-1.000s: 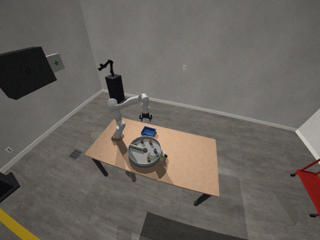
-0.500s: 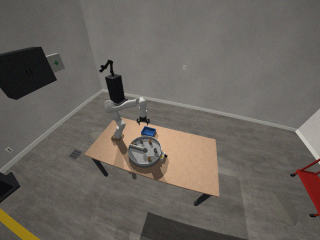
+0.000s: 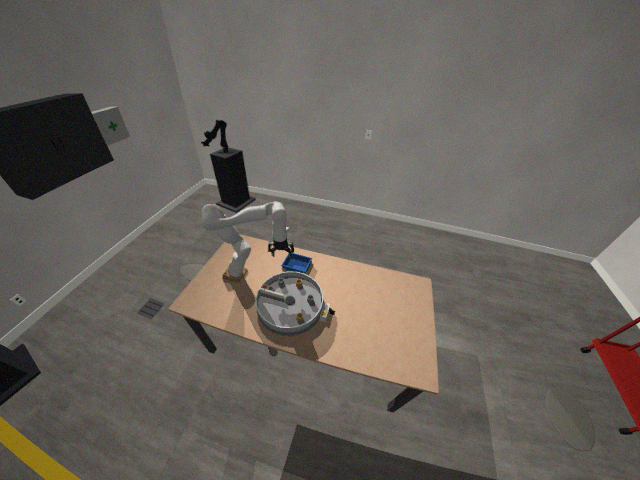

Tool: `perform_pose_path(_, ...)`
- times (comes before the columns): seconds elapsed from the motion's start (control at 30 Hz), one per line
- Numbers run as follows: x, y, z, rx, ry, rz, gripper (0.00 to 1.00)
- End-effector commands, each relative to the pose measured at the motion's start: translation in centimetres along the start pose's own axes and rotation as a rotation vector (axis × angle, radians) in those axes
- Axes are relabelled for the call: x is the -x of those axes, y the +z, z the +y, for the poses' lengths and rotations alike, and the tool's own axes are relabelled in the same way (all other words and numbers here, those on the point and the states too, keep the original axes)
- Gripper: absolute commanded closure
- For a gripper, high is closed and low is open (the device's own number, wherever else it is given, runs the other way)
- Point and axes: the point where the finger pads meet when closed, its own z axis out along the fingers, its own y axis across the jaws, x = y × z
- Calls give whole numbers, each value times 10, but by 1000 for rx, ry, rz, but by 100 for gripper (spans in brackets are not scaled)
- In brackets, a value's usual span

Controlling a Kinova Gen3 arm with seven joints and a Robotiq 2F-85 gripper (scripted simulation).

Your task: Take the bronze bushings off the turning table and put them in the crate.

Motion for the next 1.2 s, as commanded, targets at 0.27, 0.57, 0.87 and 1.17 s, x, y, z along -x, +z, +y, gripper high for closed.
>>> perform_pose_path(0.27, 7, 3, -12, 9, 13, 17, 0)
perform_pose_path(0.57, 42, 33, -47, 7, 18, 20, 0)
perform_pose_path(0.87, 42, 33, -47, 7, 18, 20, 0)
perform_pose_path(1.17, 76, 62, -83, 5, 23, 22, 0)
